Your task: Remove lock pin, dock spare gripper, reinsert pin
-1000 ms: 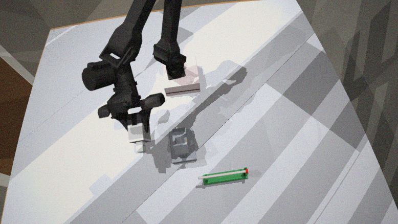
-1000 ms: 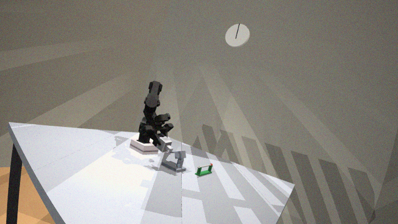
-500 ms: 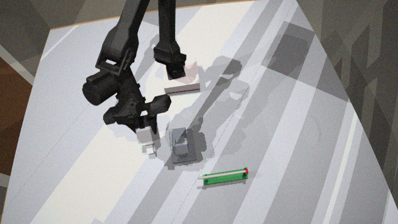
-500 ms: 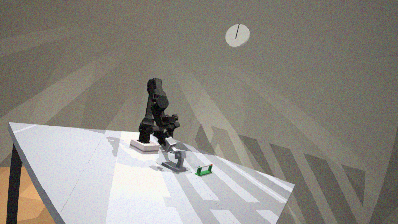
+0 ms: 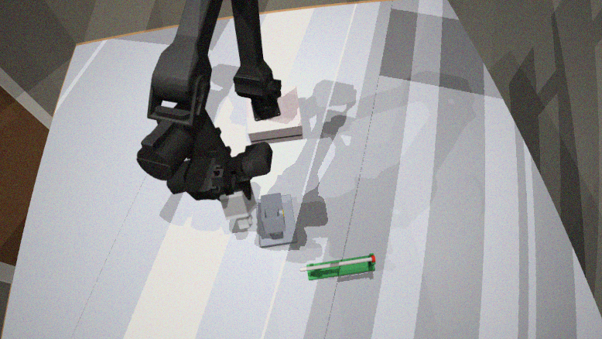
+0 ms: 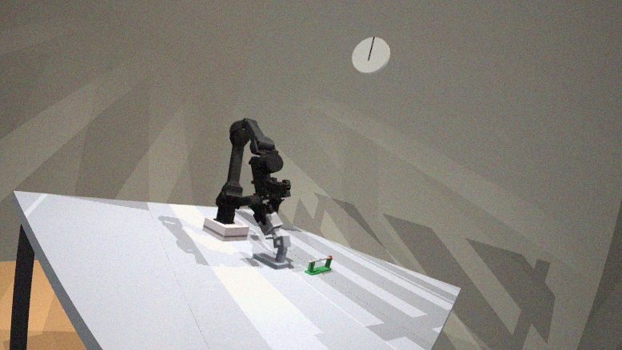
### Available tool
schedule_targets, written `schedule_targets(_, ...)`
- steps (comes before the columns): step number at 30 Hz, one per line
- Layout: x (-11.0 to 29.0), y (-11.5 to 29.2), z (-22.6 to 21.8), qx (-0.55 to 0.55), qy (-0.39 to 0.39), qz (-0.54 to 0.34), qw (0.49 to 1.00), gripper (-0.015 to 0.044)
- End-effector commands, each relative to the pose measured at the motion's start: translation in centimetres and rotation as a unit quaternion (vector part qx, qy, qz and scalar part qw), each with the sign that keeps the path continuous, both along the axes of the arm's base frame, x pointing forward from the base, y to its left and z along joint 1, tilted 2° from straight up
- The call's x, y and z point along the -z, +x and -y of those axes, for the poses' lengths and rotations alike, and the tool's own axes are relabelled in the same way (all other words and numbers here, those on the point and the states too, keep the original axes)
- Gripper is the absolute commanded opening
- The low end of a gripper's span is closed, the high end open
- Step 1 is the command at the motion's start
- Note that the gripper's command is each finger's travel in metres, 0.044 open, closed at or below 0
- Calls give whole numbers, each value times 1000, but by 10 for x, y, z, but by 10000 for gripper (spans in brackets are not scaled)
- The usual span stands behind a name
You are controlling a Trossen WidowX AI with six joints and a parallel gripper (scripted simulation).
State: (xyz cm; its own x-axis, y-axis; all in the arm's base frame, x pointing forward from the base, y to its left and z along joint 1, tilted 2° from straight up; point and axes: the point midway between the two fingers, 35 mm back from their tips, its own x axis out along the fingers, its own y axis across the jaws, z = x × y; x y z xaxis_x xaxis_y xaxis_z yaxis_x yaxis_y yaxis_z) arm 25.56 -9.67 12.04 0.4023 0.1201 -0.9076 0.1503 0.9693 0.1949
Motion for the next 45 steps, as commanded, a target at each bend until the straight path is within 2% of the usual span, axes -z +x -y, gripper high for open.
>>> schedule_targets(1,-7,4,-7,-7,-1,-23,1000,0)
schedule_targets(17,-22,5,-37,-26,-20,-135,990,0)
schedule_targets(34,-45,1,-64,-43,-78,-238,967,0)
schedule_targets(45,-37,8,-66,-45,-81,-239,967,0)
